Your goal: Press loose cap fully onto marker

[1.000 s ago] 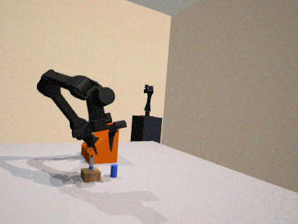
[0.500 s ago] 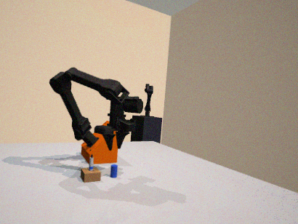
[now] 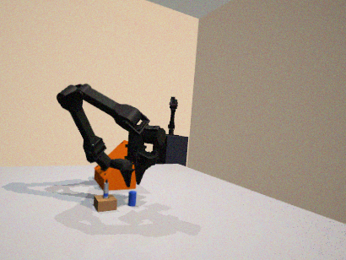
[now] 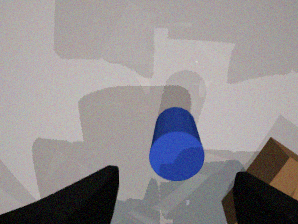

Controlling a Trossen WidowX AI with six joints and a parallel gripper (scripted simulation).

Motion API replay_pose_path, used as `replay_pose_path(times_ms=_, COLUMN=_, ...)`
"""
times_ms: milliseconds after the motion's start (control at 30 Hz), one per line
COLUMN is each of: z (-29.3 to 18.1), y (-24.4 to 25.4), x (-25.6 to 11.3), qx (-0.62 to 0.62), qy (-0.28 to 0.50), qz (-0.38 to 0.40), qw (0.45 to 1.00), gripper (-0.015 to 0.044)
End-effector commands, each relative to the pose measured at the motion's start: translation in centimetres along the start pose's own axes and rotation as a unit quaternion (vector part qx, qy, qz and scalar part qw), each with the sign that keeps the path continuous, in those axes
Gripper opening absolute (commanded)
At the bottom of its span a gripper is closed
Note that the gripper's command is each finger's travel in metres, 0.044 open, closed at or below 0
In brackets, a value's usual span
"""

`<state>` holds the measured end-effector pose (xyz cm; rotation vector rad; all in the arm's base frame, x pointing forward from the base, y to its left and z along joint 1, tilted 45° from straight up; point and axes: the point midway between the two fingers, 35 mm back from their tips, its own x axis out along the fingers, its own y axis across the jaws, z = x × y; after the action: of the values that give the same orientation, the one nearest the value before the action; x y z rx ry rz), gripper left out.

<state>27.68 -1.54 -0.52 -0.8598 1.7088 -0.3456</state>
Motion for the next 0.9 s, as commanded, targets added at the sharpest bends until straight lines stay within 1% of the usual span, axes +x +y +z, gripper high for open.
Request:
replay_pose_path(times_ms=0, z=-0.1, y=0.1, x=0.7, qx=-0.004, qy=0.003, qz=-0.002, qw=1.000, gripper=0.0238)
replay_pose_path(times_ms=867, z=0.0, y=0.0, x=4.7, qx=-0.005, qy=0.003, qz=-0.002, qw=1.000, gripper=0.0238)
